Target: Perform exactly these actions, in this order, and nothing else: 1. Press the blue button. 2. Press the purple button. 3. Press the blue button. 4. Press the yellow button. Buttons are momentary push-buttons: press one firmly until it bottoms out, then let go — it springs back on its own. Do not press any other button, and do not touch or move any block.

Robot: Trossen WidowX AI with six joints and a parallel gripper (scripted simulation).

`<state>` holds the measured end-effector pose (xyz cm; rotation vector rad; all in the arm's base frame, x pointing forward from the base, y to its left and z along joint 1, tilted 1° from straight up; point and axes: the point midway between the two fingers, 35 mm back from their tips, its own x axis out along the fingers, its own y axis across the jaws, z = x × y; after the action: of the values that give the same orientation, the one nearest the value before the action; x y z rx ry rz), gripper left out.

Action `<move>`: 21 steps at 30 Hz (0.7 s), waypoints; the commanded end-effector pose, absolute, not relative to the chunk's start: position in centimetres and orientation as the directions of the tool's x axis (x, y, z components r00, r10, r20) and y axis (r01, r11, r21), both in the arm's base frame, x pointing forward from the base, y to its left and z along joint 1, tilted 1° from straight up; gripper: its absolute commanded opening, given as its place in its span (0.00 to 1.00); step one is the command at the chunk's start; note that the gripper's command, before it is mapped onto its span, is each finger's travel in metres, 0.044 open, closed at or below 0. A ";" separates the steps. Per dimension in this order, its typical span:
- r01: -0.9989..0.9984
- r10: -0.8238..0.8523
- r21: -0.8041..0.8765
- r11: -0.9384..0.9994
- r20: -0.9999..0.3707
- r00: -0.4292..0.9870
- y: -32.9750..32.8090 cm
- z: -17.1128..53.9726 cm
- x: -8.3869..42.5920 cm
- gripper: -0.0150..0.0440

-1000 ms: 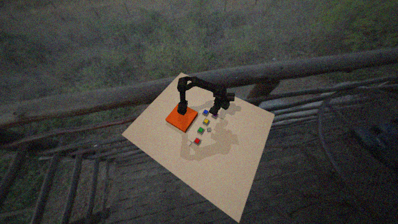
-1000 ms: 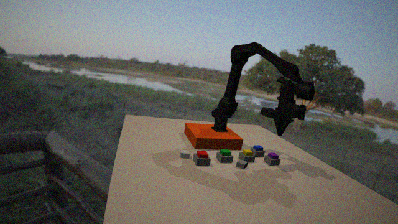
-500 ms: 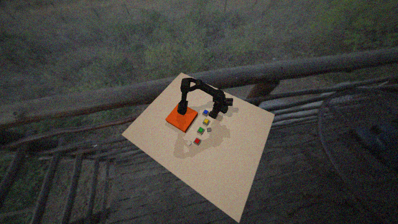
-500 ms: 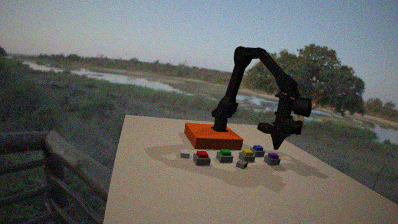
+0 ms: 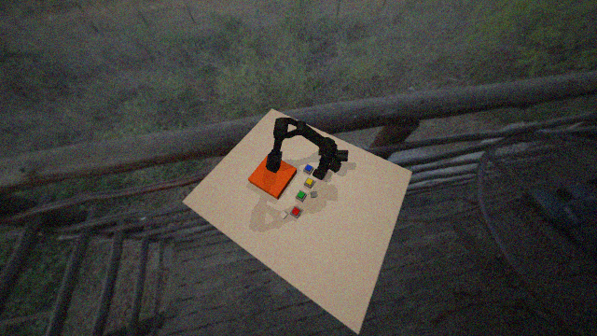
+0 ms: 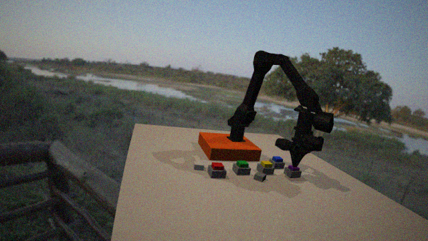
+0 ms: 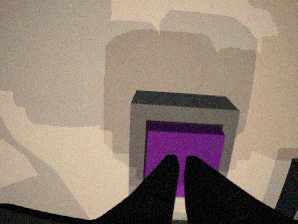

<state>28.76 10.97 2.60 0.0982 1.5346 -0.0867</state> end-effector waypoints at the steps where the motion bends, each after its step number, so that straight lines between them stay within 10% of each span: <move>1: 0.115 0.002 0.005 0.993 -0.999 0.032 10.9 2.2 28.6 0.29; 21: 0.117 0.004 0.008 0.993 -0.999 0.034 10.9 3.3 28.7 0.29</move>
<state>28.69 10.94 2.42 0.0974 1.5367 -0.0875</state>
